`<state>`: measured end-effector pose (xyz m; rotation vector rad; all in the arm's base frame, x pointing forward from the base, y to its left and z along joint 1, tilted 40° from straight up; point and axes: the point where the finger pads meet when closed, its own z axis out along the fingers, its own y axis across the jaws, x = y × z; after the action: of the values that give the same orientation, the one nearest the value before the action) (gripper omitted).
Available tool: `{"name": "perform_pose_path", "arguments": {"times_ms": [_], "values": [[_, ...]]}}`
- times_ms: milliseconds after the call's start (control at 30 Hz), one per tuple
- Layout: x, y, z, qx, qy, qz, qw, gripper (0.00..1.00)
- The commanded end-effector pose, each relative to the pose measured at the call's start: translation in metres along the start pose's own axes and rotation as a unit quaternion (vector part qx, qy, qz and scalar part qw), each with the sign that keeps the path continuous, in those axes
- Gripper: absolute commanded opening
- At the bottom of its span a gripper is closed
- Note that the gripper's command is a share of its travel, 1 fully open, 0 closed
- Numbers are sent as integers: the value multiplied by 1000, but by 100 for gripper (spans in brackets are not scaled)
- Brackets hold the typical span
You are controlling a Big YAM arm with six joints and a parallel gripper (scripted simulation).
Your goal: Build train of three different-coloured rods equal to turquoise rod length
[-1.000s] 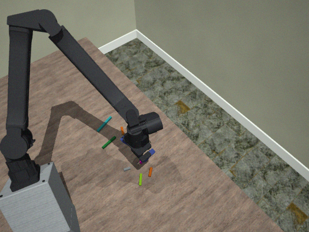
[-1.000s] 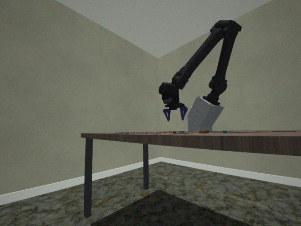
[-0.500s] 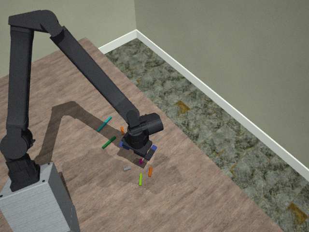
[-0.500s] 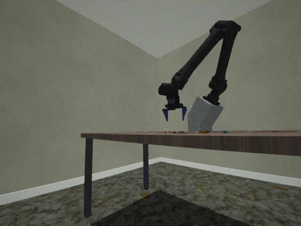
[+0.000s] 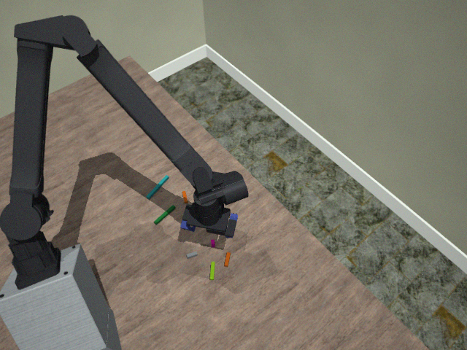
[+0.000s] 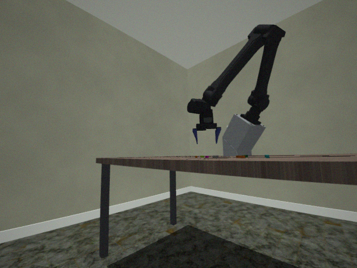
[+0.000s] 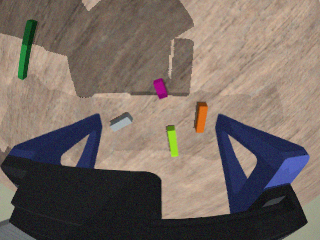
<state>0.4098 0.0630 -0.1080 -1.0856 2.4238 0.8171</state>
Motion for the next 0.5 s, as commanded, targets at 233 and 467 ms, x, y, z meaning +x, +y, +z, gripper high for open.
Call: {"name": "perform_pose_path", "arguments": {"times_ms": [233,467], "values": [[1,-14,-5,8,-5,-144,990,100],[2,-9,-3,3,-3,-168,986,23]]}}
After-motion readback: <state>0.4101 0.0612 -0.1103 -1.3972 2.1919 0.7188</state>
